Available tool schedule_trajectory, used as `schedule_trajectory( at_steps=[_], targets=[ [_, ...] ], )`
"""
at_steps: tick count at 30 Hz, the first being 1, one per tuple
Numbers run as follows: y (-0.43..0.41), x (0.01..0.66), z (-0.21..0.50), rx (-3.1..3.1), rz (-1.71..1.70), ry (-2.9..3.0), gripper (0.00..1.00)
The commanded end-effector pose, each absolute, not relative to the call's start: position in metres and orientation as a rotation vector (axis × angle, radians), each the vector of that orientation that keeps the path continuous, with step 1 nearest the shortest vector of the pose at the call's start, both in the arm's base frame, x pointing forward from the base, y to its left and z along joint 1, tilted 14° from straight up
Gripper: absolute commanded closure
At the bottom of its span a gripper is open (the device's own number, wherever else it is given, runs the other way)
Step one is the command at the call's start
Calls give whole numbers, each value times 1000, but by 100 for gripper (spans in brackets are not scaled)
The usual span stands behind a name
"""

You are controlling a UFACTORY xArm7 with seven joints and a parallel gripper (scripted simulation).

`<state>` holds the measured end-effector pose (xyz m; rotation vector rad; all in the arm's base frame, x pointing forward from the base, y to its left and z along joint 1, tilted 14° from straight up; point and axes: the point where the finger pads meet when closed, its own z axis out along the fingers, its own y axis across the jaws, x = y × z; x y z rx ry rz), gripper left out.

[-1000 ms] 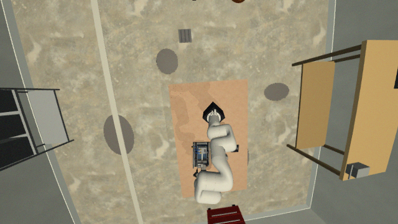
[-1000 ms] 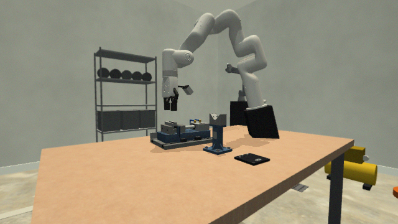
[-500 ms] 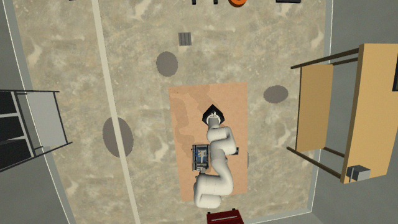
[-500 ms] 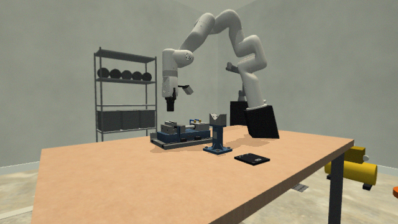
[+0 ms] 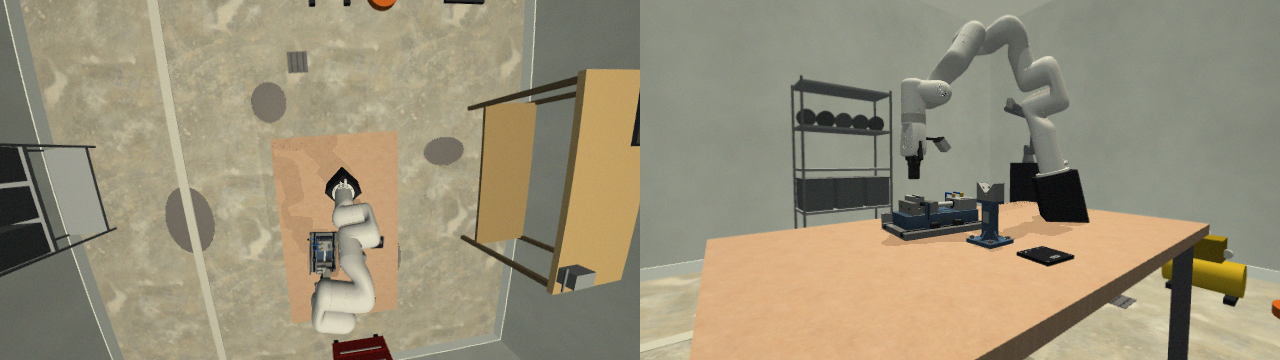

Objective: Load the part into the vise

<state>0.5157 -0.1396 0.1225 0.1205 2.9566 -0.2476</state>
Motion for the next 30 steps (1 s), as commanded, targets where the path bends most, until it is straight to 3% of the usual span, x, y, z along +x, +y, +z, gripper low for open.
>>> schedule_trajectory(
  at_steps=[1,30],
  targets=[
    [-140,517,124,120,-247,2952,100],
    [-183,509,131,121,-249,2951,100]
  ],
)
